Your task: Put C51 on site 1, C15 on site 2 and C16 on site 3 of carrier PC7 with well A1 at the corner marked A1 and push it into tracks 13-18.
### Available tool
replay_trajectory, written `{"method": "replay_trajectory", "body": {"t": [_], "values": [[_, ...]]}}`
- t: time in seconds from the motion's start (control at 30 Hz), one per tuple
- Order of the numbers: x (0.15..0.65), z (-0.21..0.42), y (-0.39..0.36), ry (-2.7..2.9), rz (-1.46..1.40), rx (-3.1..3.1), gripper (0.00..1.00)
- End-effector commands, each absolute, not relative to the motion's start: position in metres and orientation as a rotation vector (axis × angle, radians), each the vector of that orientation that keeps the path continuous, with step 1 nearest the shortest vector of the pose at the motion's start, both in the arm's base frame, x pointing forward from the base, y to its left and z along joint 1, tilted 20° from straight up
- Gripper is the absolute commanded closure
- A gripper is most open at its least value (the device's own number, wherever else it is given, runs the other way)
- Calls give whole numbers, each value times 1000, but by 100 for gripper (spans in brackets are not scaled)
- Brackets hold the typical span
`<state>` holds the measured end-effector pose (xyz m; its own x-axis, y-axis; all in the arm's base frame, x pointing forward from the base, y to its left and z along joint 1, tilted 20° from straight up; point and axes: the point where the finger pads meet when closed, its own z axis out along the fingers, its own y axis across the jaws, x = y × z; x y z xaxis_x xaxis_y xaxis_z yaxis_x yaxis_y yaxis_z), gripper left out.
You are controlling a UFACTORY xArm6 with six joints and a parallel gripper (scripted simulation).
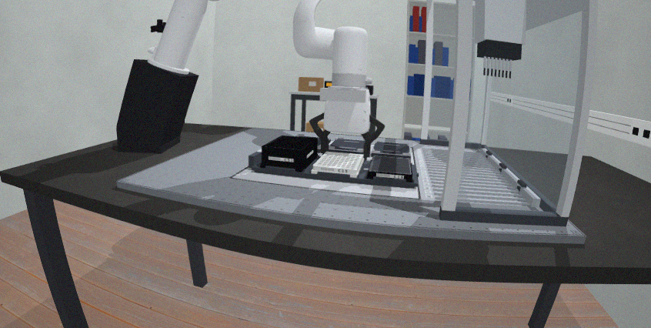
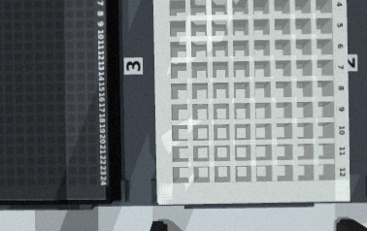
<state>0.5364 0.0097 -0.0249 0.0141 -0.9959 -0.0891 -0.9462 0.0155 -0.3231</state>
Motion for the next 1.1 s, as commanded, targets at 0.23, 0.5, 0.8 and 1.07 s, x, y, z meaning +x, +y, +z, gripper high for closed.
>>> {"method": "replay_trajectory", "body": {"t": [0.23,0.5,0.8,1.07], "values": [[538,-24,4,2003,-245,-2001,0],[538,-24,1,2003,-245,-2001,0],[538,-24,-3,2003,-245,-2001,0],[538,-25,-6,2003,-245,-2001,0]]}}
